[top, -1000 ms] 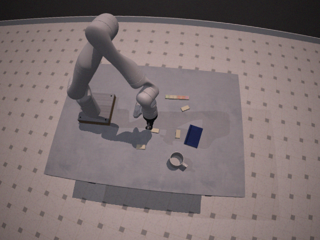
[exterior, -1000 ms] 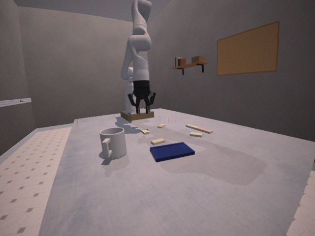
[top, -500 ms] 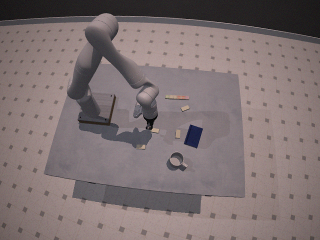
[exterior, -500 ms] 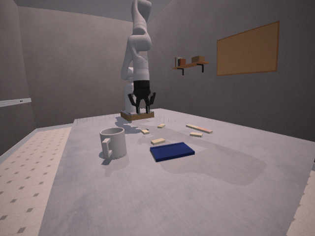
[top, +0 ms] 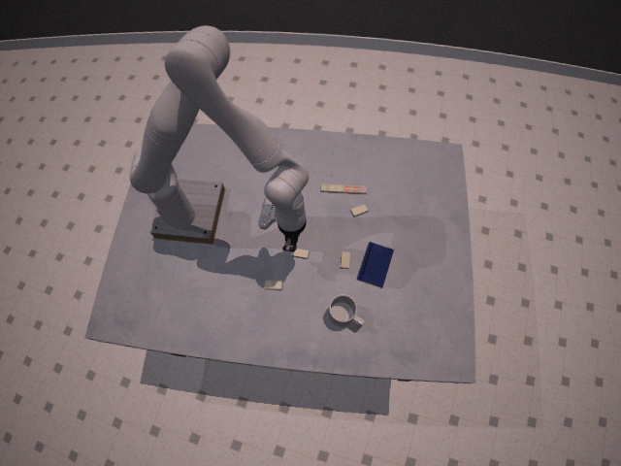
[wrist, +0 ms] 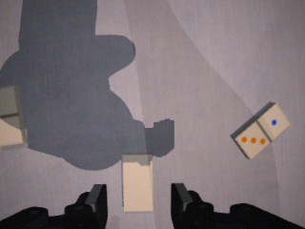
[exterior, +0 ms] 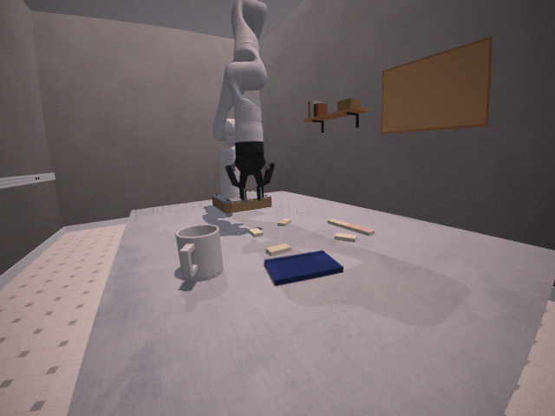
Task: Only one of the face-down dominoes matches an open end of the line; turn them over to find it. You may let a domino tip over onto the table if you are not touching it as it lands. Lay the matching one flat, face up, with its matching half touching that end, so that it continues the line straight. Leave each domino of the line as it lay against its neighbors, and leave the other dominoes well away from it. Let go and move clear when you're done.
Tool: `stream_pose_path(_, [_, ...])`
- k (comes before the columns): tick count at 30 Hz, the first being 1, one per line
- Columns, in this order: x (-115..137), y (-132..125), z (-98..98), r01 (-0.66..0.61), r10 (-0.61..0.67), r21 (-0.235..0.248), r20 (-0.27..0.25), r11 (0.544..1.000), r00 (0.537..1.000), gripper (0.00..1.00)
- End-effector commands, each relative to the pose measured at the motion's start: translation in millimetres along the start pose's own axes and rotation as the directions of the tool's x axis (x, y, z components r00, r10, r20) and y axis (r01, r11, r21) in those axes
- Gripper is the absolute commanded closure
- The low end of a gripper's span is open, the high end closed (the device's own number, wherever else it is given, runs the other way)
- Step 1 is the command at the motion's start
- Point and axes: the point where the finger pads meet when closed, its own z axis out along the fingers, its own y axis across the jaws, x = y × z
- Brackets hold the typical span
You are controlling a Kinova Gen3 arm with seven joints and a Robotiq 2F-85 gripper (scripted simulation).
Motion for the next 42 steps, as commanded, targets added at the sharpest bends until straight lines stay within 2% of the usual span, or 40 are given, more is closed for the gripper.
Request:
stream_pose_path(1, [0, 0, -0.5, 0.000, 0.000, 0.000, 0.002, 1.000, 1.000, 0.53])
stream_pose_path(21, [0, 0, 2.9, 0.000, 0.000, 0.000, 0.001, 1.000, 1.000, 0.53])
stream_pose_path(33, [0, 0, 16.5, 0.000, 0.000, 0.000, 0.001, 1.000, 1.000, 0.53])
stream_pose_path(42, [0, 0, 35.5, 0.000, 0.000, 0.000, 0.001, 1.000, 1.000, 0.53])
